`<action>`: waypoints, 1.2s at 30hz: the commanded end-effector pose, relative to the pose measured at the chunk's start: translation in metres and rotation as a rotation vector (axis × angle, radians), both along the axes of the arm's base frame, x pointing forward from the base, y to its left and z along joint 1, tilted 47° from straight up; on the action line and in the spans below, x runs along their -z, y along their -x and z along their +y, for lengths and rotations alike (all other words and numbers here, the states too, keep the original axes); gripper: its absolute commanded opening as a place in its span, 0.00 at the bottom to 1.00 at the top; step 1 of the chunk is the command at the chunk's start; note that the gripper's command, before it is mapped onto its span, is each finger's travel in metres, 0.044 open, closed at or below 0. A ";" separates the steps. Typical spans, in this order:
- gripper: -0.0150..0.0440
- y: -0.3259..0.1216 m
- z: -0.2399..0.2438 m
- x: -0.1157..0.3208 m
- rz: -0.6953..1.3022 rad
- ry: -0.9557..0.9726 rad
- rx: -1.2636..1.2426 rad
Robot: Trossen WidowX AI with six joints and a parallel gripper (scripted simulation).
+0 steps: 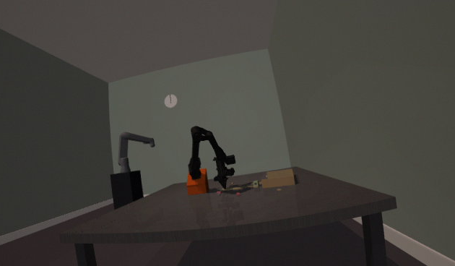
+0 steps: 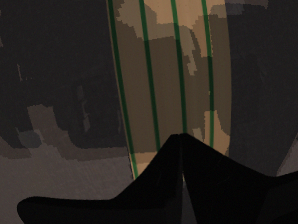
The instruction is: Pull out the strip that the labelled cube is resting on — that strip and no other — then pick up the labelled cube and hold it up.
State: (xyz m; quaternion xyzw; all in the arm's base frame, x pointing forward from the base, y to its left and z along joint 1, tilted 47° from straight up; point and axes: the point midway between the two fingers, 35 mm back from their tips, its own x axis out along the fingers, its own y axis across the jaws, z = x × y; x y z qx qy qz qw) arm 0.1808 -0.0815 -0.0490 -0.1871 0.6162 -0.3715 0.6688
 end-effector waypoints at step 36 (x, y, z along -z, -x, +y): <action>0.39 -0.020 0.025 -0.029 -0.055 -0.005 0.084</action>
